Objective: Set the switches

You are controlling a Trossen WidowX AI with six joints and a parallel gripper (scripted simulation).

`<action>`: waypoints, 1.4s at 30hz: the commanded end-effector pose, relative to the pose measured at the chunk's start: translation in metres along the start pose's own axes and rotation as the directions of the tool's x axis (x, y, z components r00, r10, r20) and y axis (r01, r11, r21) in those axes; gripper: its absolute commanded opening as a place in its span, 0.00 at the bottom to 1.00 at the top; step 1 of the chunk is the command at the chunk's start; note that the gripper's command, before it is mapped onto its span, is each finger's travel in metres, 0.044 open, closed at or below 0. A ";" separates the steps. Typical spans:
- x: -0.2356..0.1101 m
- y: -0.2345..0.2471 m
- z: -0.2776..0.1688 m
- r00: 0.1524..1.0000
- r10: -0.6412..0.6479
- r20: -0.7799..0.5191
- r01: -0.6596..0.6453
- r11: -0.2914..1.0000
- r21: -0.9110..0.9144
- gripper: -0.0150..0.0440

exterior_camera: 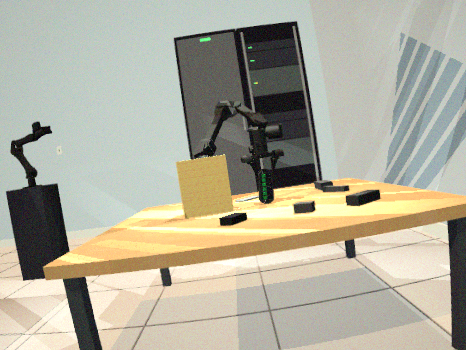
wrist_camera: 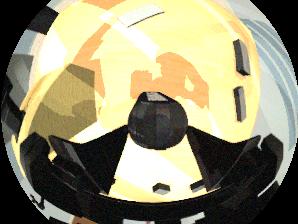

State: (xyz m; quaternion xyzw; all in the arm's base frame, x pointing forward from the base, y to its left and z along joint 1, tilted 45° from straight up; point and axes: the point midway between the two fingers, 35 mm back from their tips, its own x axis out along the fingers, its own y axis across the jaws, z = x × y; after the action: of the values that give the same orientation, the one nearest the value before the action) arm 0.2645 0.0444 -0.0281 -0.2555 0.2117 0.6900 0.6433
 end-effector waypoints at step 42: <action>0.010 0.003 -0.035 0.993 0.026 -0.119 -0.026 1.000 -0.005 0.83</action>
State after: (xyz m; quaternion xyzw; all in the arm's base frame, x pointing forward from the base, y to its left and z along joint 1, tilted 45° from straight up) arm 0.2687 0.0275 -0.0564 -0.3000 0.2426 0.6770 0.6267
